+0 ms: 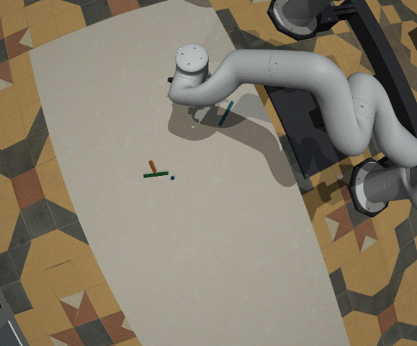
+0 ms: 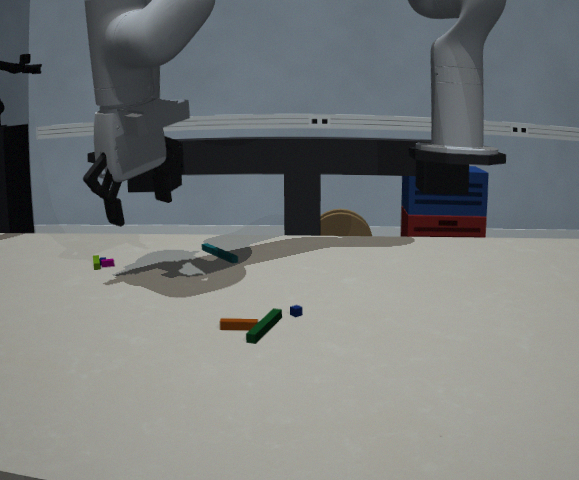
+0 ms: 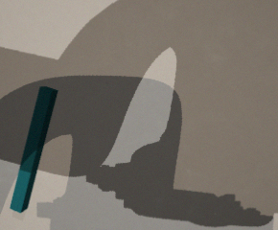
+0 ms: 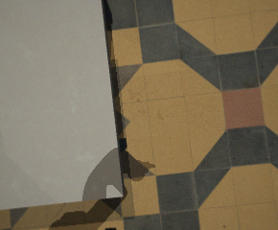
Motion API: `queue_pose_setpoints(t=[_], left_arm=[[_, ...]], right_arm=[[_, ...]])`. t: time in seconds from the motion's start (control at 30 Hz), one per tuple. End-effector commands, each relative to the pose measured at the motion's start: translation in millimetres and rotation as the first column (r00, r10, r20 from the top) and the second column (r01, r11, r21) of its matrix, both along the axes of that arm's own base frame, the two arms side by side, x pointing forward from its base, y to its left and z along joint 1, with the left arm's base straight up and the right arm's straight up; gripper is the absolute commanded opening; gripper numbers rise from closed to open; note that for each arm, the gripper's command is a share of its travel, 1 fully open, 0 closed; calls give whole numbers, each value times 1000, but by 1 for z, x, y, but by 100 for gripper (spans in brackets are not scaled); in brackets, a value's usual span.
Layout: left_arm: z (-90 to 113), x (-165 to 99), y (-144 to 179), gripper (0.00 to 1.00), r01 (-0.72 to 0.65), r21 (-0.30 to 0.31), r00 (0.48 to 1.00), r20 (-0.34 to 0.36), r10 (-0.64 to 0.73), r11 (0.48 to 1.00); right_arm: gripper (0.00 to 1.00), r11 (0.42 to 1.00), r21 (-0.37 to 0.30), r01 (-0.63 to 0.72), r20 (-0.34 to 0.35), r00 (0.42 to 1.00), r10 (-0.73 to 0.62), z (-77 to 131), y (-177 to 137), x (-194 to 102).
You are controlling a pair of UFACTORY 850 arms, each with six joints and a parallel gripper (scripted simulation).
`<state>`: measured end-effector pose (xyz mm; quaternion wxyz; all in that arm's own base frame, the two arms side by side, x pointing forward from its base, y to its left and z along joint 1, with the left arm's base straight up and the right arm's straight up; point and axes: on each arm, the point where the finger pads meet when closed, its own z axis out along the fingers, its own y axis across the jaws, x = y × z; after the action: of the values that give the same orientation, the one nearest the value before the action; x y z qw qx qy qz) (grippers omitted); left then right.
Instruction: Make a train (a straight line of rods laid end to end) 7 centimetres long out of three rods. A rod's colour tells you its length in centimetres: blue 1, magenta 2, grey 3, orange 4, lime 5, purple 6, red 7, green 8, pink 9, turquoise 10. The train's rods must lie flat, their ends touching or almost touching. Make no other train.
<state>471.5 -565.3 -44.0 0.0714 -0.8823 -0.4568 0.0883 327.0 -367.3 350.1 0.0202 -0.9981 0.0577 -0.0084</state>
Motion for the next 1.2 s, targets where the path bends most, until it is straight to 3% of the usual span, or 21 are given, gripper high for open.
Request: queue_pose_setpoints(t=[0.0,0.17,0.37,0.47,0.53,0.67,0.8,0.93,1.17], left_arm=[[-3,-9,-20,100,163,-37,986,37,-161,986],[-7,-28,-49,100,390,-61,919,93,-383,919],[-12,-54,-86,100,648,-66,757,165,-633,759],[-14,-67,-103,100,747,-58,659,195,-727,662],[-14,-67,-103,100,747,-58,659,195,-727,662],[-15,-77,-116,100,814,-49,575,217,-789,579],[-15,-81,-120,100,833,-46,547,223,-807,551],[-15,-81,-120,100,834,-46,545,224,-808,550],[-15,-81,-120,100,834,-46,545,224,-808,550]], right_arm=[[100,988,-8,156,-9,988,-156,22,-26,-47],[100,888,-14,459,-15,888,-460,45,-44,-112],[100,663,-23,748,-19,663,-749,75,-52,-198],[100,537,-27,843,-20,537,-843,87,-49,-237],[100,537,-27,843,-20,537,-843,87,-49,-237],[100,385,-32,922,-21,385,-923,99,-43,-273],[100,264,-35,964,-20,263,-964,108,-36,-299],[100,180,-37,983,-20,179,-984,113,-30,-316],[100,124,-39,992,-19,123,-992,117,-26,-327]])
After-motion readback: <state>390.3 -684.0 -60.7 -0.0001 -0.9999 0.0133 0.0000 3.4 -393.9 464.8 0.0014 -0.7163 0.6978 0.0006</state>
